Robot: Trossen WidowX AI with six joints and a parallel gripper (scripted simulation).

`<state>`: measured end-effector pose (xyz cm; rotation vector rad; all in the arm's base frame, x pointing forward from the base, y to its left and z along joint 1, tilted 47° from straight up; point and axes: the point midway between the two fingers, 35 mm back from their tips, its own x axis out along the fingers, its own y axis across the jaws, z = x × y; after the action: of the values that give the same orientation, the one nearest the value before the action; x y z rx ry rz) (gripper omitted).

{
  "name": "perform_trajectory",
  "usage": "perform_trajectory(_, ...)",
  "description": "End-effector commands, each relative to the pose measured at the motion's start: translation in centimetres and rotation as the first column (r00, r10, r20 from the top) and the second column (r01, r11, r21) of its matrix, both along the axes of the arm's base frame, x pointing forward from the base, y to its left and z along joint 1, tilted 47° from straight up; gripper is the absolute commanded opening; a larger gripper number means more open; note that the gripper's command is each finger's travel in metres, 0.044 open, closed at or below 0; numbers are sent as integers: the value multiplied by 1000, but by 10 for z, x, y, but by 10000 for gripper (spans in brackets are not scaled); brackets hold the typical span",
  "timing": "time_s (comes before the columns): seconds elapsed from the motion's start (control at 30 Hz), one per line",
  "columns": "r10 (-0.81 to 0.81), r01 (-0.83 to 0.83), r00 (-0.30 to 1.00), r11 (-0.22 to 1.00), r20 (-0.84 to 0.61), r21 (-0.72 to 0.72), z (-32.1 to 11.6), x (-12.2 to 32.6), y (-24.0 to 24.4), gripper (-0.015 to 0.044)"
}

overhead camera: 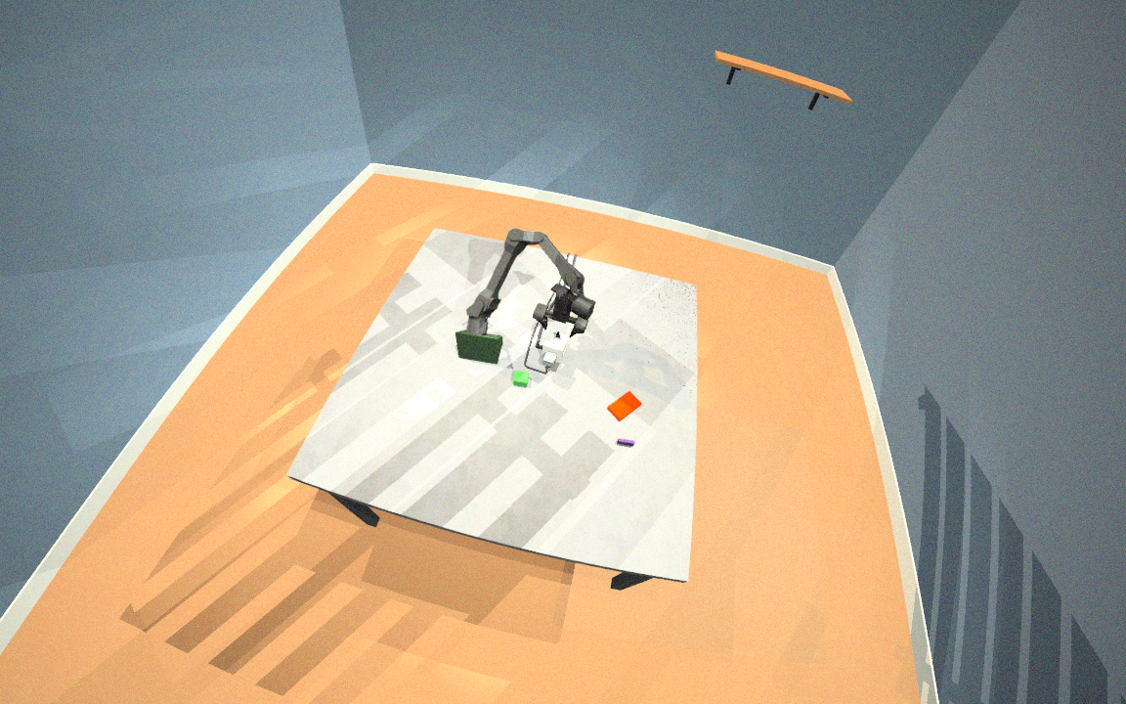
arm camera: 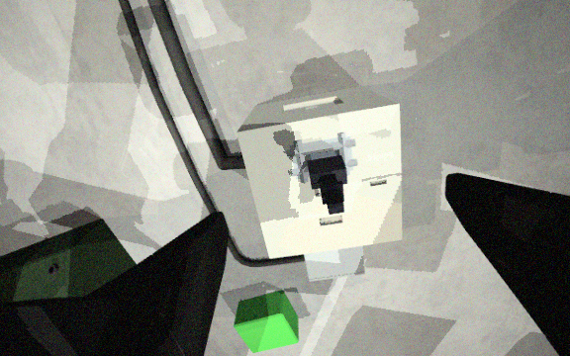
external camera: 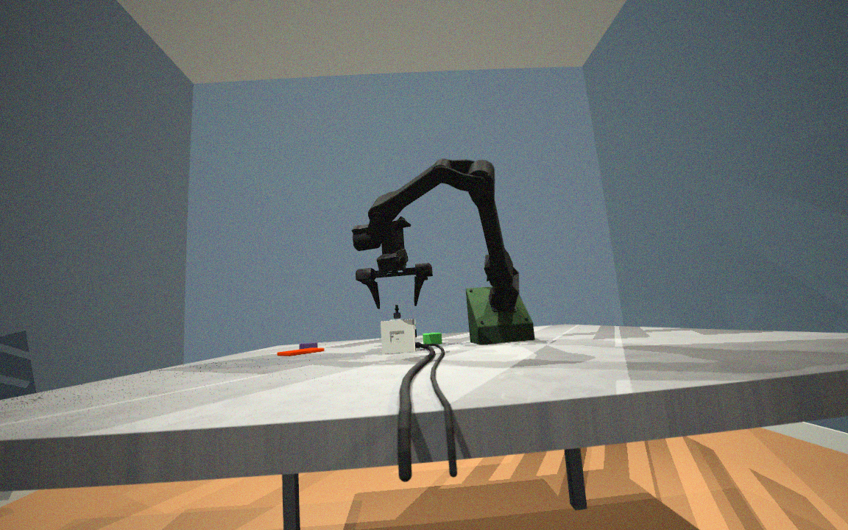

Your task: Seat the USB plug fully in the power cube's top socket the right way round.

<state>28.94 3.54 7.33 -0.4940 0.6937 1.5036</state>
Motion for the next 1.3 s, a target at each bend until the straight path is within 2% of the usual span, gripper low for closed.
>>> perform_trajectory(0.0, 0, 0, 1000, 1000, 0, 0, 0, 0, 0, 414)
perform_trajectory(0.5, 0, 0, 1000, 1000, 0, 0, 0, 0, 0, 20)
perform_trajectory(0.6, 0, 0, 1000, 1000, 0, 0, 0, 0, 0, 0)
perform_trajectory(1.27, -1, 1, 1000, 1000, -1, 0, 1, 0, -2, 0)
